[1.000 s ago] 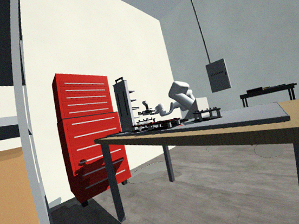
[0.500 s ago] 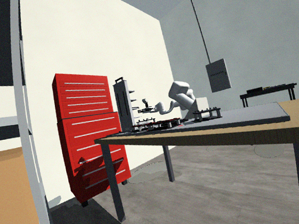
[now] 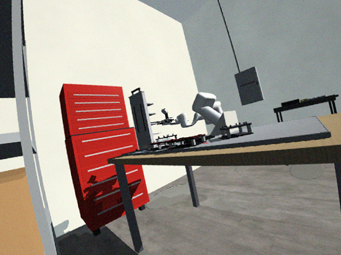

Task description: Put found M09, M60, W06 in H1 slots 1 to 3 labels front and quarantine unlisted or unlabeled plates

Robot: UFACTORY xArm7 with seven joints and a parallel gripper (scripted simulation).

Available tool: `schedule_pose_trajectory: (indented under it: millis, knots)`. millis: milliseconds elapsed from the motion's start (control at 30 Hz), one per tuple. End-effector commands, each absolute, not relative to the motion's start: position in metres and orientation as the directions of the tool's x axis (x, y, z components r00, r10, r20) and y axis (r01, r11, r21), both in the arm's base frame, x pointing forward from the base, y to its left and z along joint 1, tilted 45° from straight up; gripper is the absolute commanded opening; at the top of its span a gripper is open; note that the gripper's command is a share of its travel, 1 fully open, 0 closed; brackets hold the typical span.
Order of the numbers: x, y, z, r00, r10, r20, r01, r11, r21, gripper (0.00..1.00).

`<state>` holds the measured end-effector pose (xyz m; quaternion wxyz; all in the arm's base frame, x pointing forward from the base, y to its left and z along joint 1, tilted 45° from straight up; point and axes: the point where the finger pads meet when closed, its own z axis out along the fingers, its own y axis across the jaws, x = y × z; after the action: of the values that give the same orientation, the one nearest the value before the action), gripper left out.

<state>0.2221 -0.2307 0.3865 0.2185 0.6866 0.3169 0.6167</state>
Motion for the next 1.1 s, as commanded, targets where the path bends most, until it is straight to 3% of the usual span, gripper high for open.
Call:
schedule_pose_trajectory:
  millis: [0, 1067]
  knots:
    - [0.222, -0.225, 0.392, 0.039, 0.706, 0.707, 0.166, -0.702, 0.692, 1.00]
    - [0.237, -0.223, 0.390, 0.039, 0.706, 0.707, 0.166, -0.702, 0.692, 1.00]
